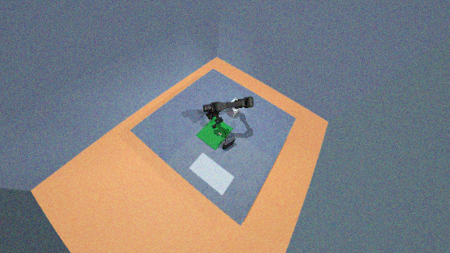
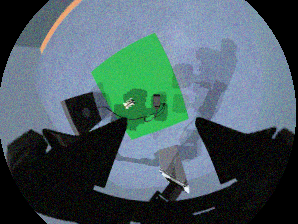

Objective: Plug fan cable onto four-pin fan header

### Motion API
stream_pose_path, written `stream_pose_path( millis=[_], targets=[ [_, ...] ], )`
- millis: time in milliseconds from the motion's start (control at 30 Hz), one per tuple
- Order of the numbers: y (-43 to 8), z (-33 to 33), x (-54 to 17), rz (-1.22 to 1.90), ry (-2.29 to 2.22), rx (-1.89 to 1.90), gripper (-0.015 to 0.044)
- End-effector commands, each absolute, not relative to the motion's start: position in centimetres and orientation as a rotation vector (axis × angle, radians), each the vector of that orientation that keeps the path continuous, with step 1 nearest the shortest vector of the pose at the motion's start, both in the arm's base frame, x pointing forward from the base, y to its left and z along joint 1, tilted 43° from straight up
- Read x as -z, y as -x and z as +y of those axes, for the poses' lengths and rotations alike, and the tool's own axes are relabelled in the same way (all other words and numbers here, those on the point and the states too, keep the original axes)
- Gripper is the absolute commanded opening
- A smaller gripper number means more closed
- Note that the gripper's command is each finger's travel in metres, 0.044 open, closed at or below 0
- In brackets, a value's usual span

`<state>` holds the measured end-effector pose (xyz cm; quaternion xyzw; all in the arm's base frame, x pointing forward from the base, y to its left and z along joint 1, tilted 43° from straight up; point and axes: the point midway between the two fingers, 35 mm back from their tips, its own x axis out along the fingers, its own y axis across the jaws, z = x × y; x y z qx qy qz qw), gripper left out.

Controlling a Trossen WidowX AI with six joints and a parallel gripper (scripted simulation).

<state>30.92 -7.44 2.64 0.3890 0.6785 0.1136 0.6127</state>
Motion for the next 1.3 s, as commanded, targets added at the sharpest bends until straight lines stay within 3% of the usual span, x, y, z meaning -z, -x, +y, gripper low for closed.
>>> stream_pose_path(
  millis=[0,233,1267],
  targets=[
    [-31.0,-6.4,-1.2,1.574,-0.913,-0.260,0.0440],
    [-31.1,-0.5,4.8,1.574,-0.916,-0.265,0.0440],
    [-31.4,1.2,6.7,1.574,-0.917,-0.265,0.0440]
  ],
)
